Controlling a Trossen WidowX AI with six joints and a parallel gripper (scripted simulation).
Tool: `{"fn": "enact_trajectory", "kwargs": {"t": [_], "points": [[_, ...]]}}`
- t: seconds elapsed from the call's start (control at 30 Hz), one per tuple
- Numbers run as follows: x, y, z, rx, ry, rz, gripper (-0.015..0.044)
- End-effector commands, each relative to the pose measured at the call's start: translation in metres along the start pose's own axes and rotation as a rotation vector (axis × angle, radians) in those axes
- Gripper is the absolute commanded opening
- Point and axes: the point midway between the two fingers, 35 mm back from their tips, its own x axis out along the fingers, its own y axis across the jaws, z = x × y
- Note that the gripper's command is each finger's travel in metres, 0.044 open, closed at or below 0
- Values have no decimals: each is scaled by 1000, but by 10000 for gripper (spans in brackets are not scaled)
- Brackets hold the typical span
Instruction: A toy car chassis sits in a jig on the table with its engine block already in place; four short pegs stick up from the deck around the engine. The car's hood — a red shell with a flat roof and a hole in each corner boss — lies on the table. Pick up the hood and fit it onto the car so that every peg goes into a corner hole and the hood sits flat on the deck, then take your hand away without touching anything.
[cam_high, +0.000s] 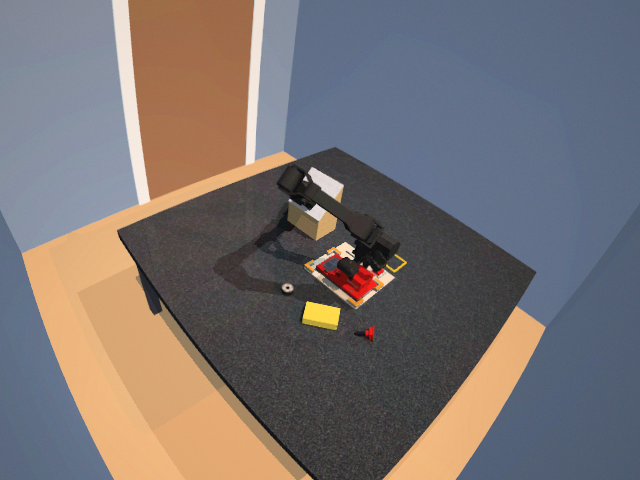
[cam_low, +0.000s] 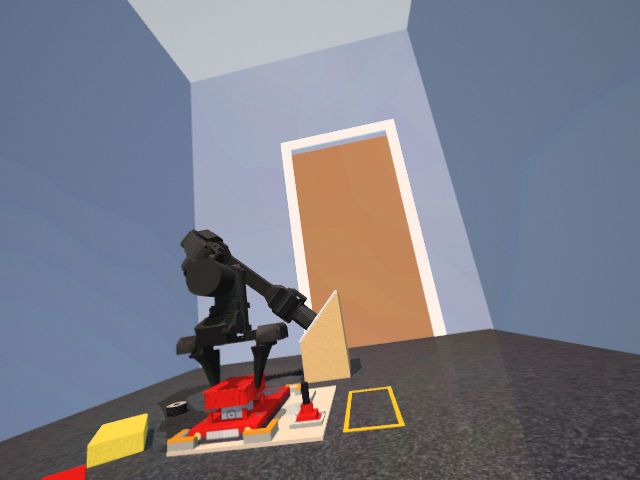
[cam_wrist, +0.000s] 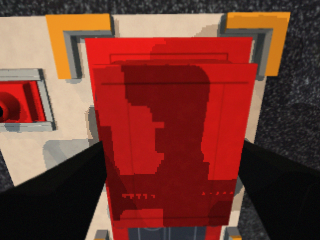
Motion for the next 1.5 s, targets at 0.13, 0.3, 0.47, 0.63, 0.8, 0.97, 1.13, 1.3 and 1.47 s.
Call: {"fn": "enact_trajectory", "kwargs": {"t": [0.13, 0.3, 0.47, 0.63, 0.8, 0.97, 1.13, 1.3, 1.47], "points": [[2, -1, 0, -2, -1, -4, 0], [4, -1, 0, -2, -1, -4, 0], [6, -1, 0, -2, -1, -4, 0], [8, -1, 0, -2, -1, -4, 0], [10, -1, 0, -2, -1, -4, 0], [12, -1, 0, -2, -1, -4, 0], [10, -1, 0, -2, -2, -4, 0], [8, -1, 0, -1, -2, -3, 0], [6, -1, 1, -1, -3, -3, 0]]}}
